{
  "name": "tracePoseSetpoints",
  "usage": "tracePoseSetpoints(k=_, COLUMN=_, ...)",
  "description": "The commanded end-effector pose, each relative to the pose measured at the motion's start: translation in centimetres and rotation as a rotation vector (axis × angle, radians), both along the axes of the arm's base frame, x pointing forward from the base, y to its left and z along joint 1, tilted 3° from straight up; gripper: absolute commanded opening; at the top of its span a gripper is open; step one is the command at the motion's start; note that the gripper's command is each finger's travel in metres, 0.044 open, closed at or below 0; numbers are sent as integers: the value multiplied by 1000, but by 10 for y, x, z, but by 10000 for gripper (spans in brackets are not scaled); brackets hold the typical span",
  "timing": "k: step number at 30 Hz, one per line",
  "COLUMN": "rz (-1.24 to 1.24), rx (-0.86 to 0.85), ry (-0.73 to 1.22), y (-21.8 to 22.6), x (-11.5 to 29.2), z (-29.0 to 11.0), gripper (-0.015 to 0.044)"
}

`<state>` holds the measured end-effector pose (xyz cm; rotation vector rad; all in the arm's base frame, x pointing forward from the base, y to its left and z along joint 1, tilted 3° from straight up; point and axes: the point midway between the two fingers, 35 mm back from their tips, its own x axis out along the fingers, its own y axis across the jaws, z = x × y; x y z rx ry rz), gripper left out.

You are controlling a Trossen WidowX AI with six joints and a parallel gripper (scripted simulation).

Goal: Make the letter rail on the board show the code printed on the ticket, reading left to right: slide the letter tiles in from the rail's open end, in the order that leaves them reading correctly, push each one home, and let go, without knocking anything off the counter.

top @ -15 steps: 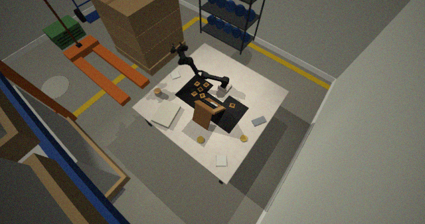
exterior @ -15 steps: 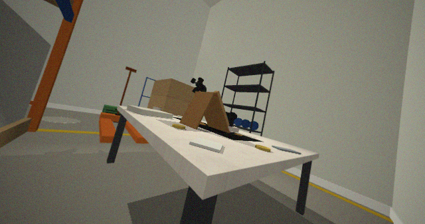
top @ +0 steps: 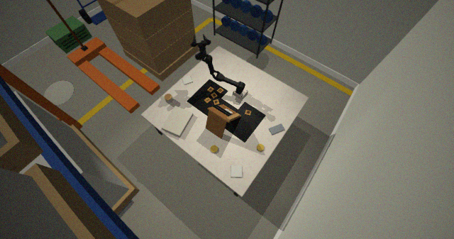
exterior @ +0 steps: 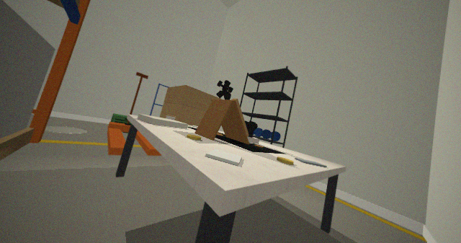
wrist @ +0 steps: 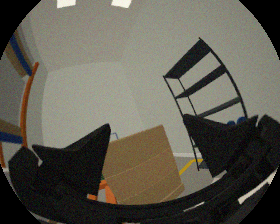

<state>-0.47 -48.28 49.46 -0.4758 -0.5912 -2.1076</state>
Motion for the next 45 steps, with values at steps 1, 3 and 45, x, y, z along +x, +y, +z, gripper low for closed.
tracePoseSetpoints(k=1, rz=-127, rx=-104, ry=105, y=52, x=-36, z=42, gripper=440)
tracePoseSetpoints(k=3, rz=-203, rx=-150, ry=160, y=79, x=-52, z=58, gripper=440)
tracePoseSetpoints(k=45, rz=-2856, rx=-1014, ry=200, y=603, x=134, z=-103, gripper=440)
